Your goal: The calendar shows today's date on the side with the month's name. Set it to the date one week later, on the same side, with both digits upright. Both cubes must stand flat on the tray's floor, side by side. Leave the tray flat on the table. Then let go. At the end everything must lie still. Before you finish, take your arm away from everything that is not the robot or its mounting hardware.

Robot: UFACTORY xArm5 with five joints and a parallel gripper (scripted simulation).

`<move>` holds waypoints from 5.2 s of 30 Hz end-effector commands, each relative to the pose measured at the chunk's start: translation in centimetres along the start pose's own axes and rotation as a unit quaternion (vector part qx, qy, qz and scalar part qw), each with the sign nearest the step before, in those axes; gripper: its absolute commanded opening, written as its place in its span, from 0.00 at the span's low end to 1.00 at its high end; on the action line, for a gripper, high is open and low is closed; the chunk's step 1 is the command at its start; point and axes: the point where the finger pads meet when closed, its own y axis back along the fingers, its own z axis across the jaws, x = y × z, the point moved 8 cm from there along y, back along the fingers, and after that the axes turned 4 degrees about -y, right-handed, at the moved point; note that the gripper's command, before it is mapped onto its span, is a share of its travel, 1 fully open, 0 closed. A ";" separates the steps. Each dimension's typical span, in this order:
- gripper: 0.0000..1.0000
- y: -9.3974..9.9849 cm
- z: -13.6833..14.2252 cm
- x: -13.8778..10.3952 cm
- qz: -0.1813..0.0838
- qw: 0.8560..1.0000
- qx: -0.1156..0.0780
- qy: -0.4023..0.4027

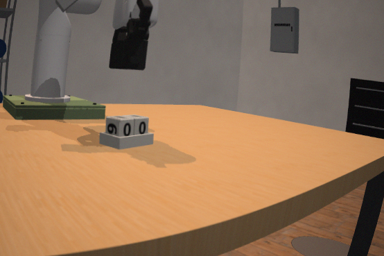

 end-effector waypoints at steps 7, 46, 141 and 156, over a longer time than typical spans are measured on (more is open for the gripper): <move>1.00 0.0 0.4 0.1 0.000 0.985 0.002 0.170; 0.49 -0.1 0.8 0.2 0.000 0.957 0.002 0.289; 0.49 -5.3 0.8 0.1 0.000 0.957 0.002 0.289; 0.49 -5.3 0.8 0.1 0.000 0.957 0.002 0.289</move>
